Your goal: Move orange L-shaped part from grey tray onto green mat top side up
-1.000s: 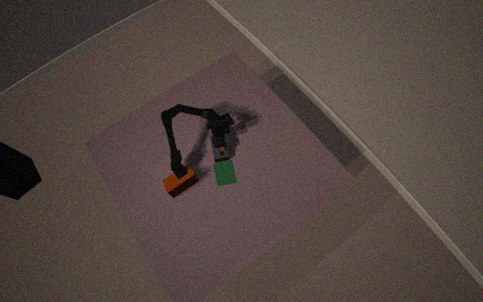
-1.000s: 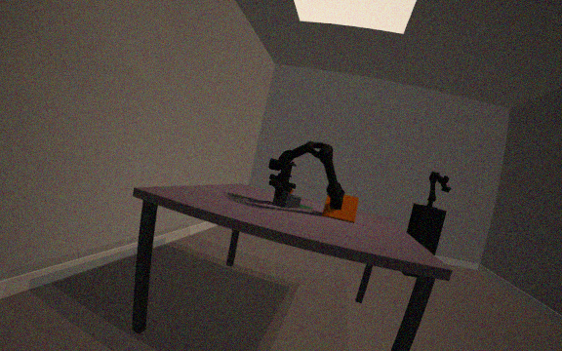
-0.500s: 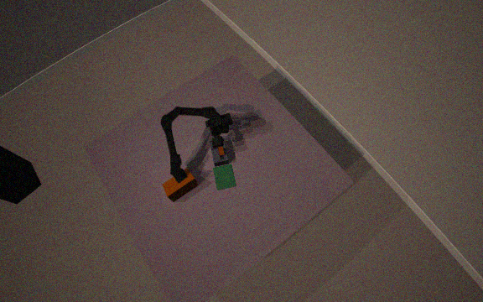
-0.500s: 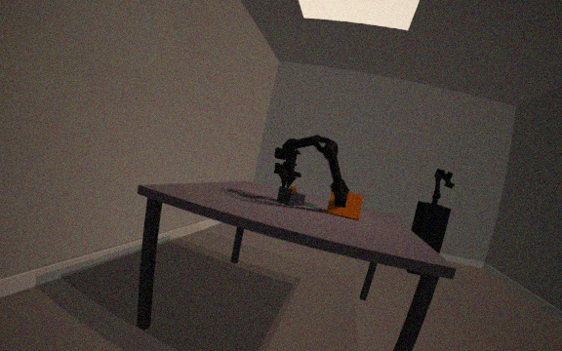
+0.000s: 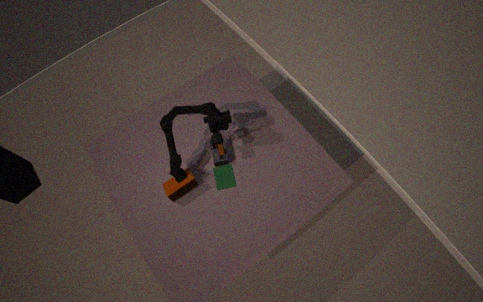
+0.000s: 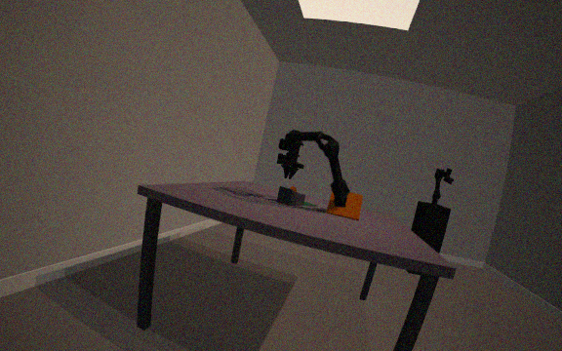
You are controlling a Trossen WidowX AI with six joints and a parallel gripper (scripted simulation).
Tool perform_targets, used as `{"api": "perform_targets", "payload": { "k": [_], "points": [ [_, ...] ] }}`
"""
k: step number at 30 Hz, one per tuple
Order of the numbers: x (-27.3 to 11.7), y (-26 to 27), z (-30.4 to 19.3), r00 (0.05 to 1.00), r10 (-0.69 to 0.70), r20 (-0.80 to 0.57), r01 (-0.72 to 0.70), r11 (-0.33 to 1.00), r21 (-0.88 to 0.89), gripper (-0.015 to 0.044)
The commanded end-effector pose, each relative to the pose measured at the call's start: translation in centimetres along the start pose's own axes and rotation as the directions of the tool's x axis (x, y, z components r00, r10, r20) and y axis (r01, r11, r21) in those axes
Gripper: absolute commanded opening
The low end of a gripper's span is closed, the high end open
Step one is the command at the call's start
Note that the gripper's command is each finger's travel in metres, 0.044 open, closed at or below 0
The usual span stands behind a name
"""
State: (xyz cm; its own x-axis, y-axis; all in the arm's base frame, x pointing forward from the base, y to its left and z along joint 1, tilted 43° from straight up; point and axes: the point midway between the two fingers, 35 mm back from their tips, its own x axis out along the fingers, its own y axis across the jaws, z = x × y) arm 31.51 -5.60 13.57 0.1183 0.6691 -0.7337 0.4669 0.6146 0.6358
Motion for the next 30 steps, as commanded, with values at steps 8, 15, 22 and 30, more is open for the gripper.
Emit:
{"api": "perform_targets", "payload": {
  "k": [8,15,22,30],
  "points": [
    [0.0,0.0,0.1,1.000,0.000,0.003,-0.001,1.000,0.005,0.0180],
    [0.0,0.0,0.1,1.000,0.000,0.003,-0.001,1.000,0.005,0.0180],
    [-0.1,-1.8,0.4,1.000,-0.005,0.000,0.004,0.936,-0.351,0.0280],
    [-0.3,-4.9,0.8,1.000,-0.010,-0.008,-0.002,0.515,-0.857,0.0280]
  ]
}}
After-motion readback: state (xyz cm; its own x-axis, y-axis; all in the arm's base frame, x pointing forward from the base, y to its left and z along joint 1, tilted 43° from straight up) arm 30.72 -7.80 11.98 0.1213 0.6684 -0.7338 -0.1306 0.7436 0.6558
